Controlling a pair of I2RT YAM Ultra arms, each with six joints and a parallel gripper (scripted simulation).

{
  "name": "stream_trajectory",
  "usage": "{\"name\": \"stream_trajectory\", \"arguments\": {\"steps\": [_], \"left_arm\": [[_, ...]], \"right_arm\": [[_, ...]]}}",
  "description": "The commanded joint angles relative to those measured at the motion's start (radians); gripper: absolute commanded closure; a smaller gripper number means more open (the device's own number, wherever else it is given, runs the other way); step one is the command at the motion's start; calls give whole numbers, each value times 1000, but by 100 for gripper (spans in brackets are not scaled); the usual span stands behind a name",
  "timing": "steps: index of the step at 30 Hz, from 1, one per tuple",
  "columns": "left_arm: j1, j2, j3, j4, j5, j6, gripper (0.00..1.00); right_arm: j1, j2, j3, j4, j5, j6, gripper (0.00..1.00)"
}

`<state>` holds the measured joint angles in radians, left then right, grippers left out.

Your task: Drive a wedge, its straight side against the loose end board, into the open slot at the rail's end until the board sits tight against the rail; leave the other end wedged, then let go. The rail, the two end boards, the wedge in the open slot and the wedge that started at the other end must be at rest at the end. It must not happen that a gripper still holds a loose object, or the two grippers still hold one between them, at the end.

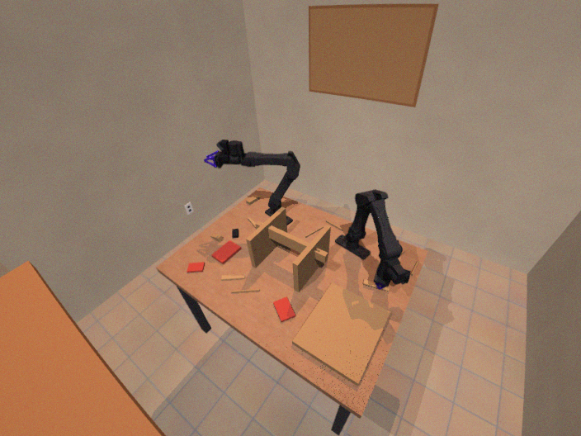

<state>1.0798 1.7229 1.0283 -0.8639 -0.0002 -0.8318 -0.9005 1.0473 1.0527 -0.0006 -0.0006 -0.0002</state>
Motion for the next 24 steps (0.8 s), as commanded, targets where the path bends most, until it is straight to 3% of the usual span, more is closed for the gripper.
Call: {"name": "stream_trajectory", "arguments": {"steps": [1,24], "left_arm": [[-4,-40,45,-42,-8,12,98],[-1,-71,142,-175,-6,36,98]], "right_arm": [[2,-29,44,22,5,4,61],[2,-29,44,22,5,4,61]]}}
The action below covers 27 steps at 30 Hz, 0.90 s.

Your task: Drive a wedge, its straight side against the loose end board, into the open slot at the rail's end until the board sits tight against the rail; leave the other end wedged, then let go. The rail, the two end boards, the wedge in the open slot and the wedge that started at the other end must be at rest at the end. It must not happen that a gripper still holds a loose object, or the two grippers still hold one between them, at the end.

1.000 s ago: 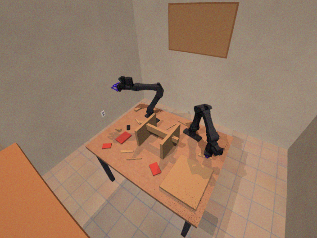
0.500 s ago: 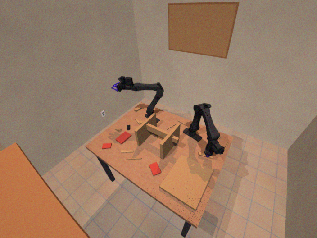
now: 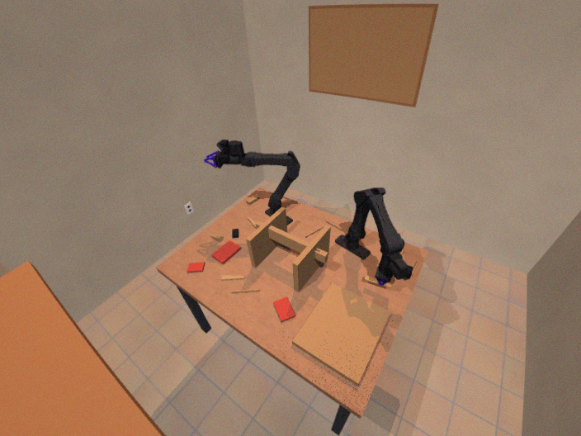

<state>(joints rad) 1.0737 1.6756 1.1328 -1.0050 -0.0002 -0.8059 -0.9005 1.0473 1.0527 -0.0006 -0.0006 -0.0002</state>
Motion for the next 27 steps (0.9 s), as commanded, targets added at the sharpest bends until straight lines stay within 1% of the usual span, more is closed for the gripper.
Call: {"name": "stream_trajectory", "arguments": {"steps": [1,8,11,18,19,22,27], "left_arm": [[14,-40,41,-39,-7,11,98],[-13,-43,74,-80,-2,19,98],[0,-23,76,-82,-2,19,98],[0,-19,86,-82,-2,19,98],[-34,-61,87,-48,-8,1,98],[-82,-64,89,-7,-53,-30,98],[-206,-83,85,71,-151,-89,98]], "right_arm": [[2,-29,44,22,5,4,61],[2,-29,44,22,5,4,61],[2,-29,44,22,5,4,61],[2,-29,44,22,5,4,61],[2,-29,44,22,5,4,61],[2,-29,44,22,5,4,61],[2,-29,44,22,5,4,61]]}}
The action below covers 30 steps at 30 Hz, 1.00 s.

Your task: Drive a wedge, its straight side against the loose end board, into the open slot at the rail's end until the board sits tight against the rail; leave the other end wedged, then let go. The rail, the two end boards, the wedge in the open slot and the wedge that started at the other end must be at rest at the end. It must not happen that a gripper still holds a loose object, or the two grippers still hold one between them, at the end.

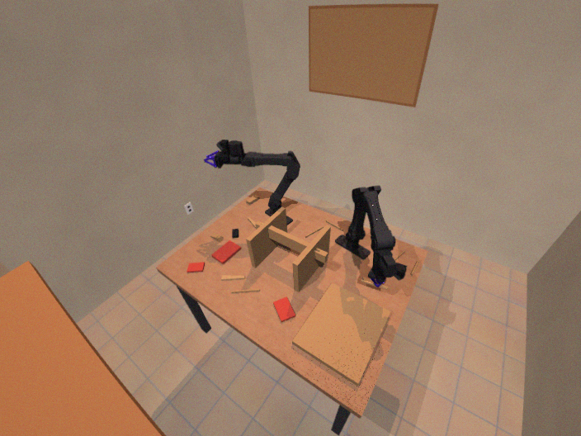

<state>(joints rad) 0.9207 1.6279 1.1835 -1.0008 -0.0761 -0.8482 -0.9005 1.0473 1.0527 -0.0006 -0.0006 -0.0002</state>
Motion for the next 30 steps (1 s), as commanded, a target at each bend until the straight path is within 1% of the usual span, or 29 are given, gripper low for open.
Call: {"name": "stream_trajectory", "arguments": {"steps": [1,4,6,7,8,10,15,20,21,23,24,26,30], "left_arm": [[-79,-34,20,82,-93,-54,98],[-152,-63,39,119,-135,-79,98],[-152,-63,39,119,-135,-79,98],[-176,-37,20,137,-159,-84,98],[-201,-69,41,146,-168,-94,98],[-245,-86,39,166,-189,-104,98],[-358,-90,43,225,-254,-141,98],[-463,-124,44,279,-315,-177,98],[-484,-125,45,291,-329,-184,98],[-484,-125,45,291,-329,-184,98],[-504,-97,35,306,-348,-187,98],[-543,-145,40,321,-364,-198,98],[-623,-156,47,363,-407,-227,98]], "right_arm": [[2,-29,44,22,5,4,61],[2,-29,44,22,5,4,61],[2,-29,44,22,5,4,61],[2,-29,44,22,5,4,61],[2,-29,44,22,5,4,61],[2,-29,44,22,5,4,61],[2,-29,44,22,5,4,61],[2,-29,44,22,5,4,61],[2,-29,44,22,5,4,61],[2,-29,44,22,5,4,61],[2,-29,44,22,5,4,61],[2,-29,44,22,5,4,61],[2,-29,44,22,5,4,61]]}}
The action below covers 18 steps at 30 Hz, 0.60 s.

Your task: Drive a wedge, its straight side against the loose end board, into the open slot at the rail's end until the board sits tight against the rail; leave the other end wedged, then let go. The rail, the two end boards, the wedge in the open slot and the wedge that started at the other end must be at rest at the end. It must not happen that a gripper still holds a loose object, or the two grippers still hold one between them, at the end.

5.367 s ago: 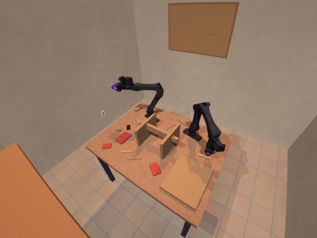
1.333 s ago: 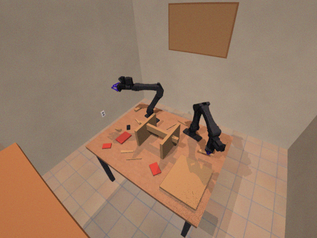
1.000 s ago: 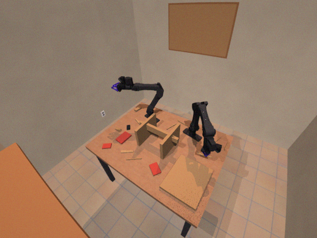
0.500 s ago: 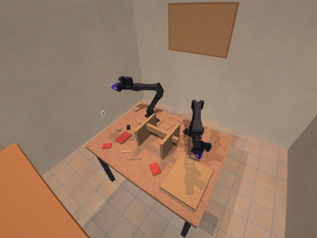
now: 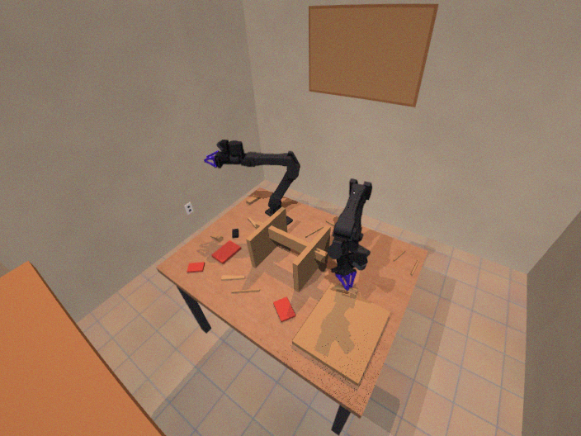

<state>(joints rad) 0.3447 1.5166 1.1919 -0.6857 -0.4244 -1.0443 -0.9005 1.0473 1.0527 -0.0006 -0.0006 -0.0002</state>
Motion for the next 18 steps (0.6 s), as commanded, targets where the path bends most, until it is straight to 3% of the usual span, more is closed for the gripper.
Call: {"name": "stream_trajectory", "arguments": {"steps": [1,18], "left_arm": [[-67,-46,39,58,-70,-37,98],[-352,-100,46,205,-235,-132,98]], "right_arm": [[2,-29,44,22,5,4,61],[2,-29,44,22,5,4,61]]}}
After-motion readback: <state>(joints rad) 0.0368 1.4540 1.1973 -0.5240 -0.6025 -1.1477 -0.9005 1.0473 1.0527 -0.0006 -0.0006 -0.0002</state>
